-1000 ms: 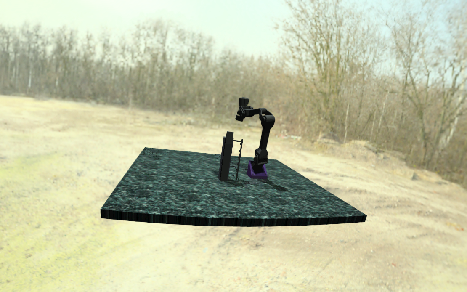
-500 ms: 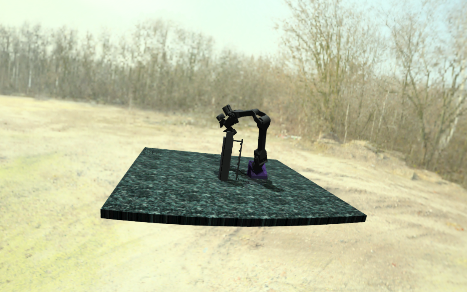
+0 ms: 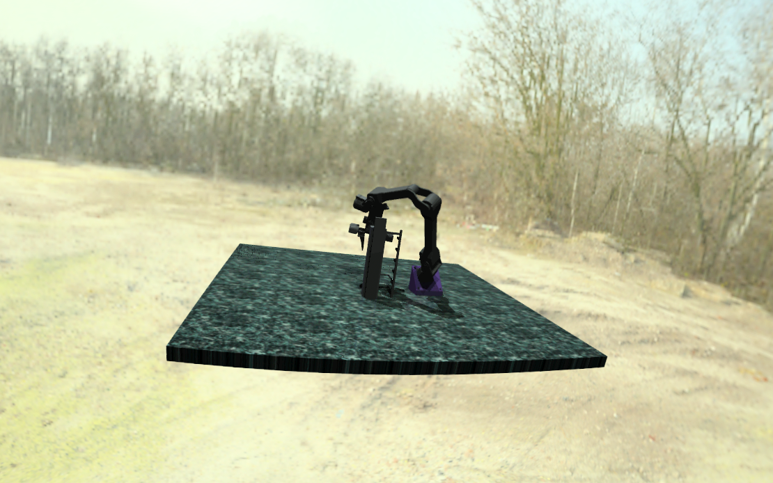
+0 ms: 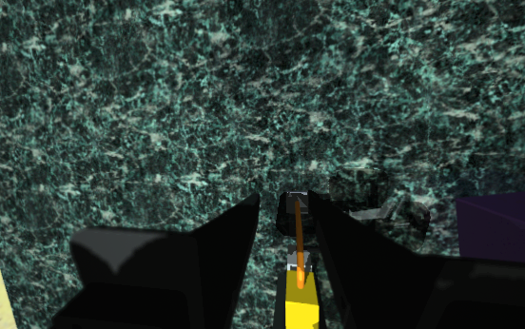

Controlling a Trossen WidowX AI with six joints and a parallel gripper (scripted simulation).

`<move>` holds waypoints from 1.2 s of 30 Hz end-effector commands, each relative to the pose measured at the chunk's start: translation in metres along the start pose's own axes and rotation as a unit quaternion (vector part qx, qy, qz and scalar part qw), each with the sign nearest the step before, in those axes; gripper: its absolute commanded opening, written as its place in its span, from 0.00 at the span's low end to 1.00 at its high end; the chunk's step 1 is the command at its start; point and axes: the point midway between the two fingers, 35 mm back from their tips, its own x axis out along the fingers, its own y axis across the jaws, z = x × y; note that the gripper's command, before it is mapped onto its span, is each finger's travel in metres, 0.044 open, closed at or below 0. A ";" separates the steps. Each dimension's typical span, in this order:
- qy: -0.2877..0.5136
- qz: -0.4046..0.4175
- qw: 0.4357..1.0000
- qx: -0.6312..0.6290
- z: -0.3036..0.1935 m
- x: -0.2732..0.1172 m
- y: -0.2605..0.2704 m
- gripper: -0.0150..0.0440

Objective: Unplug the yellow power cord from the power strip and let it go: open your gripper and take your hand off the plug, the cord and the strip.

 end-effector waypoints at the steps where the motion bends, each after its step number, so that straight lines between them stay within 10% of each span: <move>1: 0.090 -0.045 0.994 -0.045 -0.051 0.004 -0.013 0.53; 36: 0.091 -0.045 0.994 -0.045 -0.088 -0.002 -0.016 0.53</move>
